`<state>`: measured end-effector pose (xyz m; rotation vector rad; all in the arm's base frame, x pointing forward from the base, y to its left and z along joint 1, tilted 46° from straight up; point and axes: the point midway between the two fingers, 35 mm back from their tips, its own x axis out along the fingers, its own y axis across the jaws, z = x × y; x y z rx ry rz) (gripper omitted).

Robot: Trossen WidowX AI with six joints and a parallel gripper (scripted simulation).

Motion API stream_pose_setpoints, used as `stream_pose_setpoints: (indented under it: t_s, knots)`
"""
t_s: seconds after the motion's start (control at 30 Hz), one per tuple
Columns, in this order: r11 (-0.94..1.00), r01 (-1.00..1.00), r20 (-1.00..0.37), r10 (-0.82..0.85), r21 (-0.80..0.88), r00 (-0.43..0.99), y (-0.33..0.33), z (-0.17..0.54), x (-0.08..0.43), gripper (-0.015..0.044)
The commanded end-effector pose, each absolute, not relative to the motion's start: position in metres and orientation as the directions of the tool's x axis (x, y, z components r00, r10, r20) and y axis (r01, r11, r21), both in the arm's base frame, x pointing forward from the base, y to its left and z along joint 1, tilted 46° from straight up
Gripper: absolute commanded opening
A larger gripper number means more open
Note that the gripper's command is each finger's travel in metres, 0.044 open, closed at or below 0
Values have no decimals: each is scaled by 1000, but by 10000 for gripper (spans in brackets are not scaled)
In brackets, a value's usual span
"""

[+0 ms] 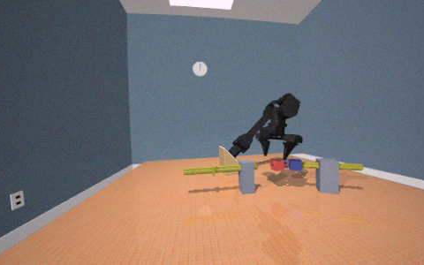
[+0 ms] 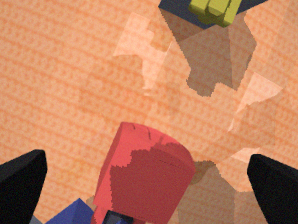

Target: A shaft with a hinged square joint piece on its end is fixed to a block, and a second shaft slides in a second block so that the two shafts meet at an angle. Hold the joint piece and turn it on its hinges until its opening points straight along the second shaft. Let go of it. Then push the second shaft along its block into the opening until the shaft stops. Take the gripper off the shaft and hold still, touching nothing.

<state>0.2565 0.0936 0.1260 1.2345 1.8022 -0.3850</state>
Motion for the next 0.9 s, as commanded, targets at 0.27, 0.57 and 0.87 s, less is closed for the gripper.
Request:
stream_pose_setpoints:
  t_s: [0.27,0.57,0.87]
  knots:
    - [649,592,-777,627,477,-61,59,158,264,440]
    - [720,325,-757,654,613,-22,34,181,265,440]
    - [730,244,-751,661,639,-10,27,188,264,440]
